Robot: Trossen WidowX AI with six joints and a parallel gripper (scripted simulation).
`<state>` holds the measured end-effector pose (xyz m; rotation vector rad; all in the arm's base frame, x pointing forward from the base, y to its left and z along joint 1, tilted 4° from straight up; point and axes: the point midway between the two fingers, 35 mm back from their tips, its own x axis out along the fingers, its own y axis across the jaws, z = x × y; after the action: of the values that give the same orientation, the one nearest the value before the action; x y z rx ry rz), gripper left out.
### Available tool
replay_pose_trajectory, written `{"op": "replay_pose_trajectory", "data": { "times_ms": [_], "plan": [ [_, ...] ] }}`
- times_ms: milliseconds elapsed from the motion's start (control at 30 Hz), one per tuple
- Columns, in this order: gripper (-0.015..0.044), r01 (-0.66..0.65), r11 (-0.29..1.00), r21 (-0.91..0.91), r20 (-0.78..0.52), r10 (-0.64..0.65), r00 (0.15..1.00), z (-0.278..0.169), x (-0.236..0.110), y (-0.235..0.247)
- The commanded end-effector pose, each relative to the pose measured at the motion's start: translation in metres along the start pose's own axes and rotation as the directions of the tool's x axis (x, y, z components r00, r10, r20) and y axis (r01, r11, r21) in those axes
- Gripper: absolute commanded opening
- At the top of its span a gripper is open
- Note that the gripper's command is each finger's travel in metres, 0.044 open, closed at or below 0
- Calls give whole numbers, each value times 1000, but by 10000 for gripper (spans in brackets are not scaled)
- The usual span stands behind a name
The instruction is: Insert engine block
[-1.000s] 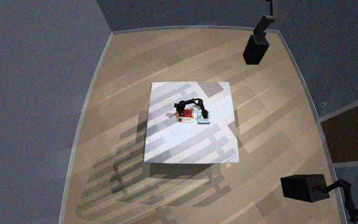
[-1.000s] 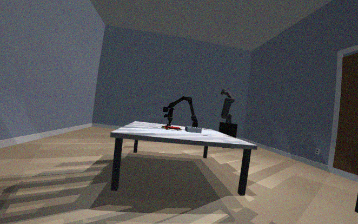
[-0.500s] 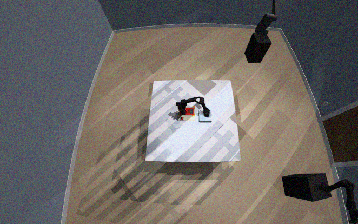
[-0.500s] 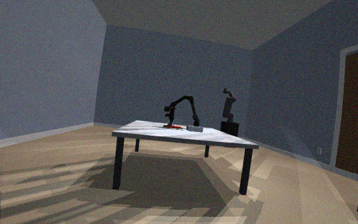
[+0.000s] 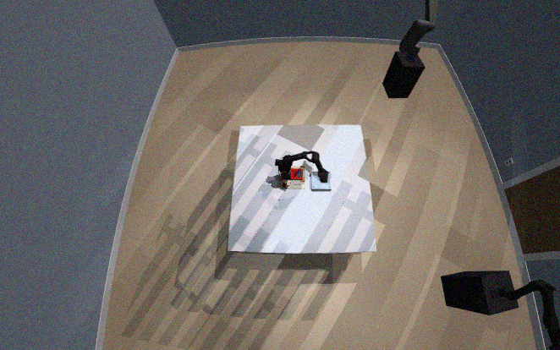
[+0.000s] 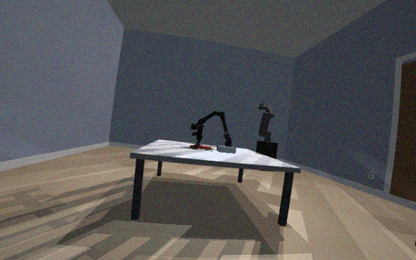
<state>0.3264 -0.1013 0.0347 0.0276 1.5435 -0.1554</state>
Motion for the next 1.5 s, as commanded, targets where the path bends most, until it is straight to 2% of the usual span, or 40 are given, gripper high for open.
{"op": "replay_pose_trajectory", "data": {
  "times_ms": [0,667,1033,1400,1467],
  "plan": [
    [160,-4,1000,6,1,4,1000,0,1,0],
    [160,-4,1000,0,1,4,1000,0,6,0],
    [440,0,1000,1,0,0,1000,0,5,0],
    [440,0,1000,1,0,0,1000,0,5,0],
    [440,-3,1000,0,1,3,1000,0,-6,0]
  ]
}}
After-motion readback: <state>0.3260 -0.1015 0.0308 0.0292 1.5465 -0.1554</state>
